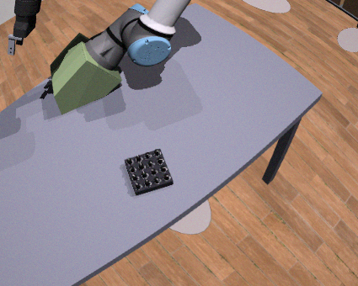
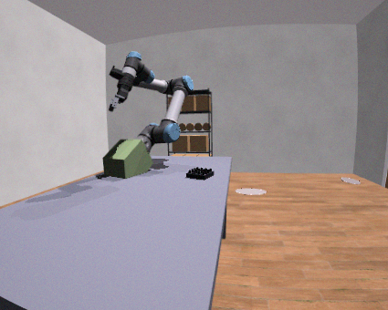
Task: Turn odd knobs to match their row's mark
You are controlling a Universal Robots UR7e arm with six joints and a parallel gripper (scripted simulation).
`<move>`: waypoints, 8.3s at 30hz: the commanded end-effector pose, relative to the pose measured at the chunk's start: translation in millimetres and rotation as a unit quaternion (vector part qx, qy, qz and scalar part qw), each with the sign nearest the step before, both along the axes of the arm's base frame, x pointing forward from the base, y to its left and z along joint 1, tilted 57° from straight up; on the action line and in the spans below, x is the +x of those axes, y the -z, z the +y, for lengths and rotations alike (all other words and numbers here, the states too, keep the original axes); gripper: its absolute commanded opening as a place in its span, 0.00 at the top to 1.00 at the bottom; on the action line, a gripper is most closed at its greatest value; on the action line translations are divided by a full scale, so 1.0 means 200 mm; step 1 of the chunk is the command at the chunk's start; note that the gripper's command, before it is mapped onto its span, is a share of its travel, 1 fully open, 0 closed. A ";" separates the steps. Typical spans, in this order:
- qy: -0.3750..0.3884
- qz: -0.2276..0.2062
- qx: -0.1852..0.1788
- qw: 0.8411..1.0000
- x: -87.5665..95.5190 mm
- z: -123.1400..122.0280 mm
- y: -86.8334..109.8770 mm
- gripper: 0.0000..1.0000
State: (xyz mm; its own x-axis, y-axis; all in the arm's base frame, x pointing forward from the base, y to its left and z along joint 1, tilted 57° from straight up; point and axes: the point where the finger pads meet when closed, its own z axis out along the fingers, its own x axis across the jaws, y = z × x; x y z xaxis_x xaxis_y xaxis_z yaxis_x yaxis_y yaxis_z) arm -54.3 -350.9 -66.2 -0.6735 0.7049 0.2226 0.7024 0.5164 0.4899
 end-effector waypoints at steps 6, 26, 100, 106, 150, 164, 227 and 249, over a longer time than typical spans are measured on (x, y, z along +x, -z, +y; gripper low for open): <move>-0.115 -0.089 -0.025 0.989 0.39 -0.02 0.00 0.00; -0.334 -0.274 -0.068 0.899 1.17 0.18 -0.05 0.00; -0.593 -0.572 -0.128 0.552 2.23 1.13 -0.31 0.00; -0.593 -0.572 -0.128 0.552 2.23 1.13 -0.31 0.00; -0.593 -0.572 -0.128 0.552 2.23 1.13 -0.31 0.00; -0.593 -0.572 -0.128 0.552 2.23 1.13 -0.31 0.00; -0.593 -0.572 -0.127 0.552 1.99 1.24 -0.32 0.00; -0.593 -0.572 -0.127 0.552 1.99 1.24 -0.32 0.00</move>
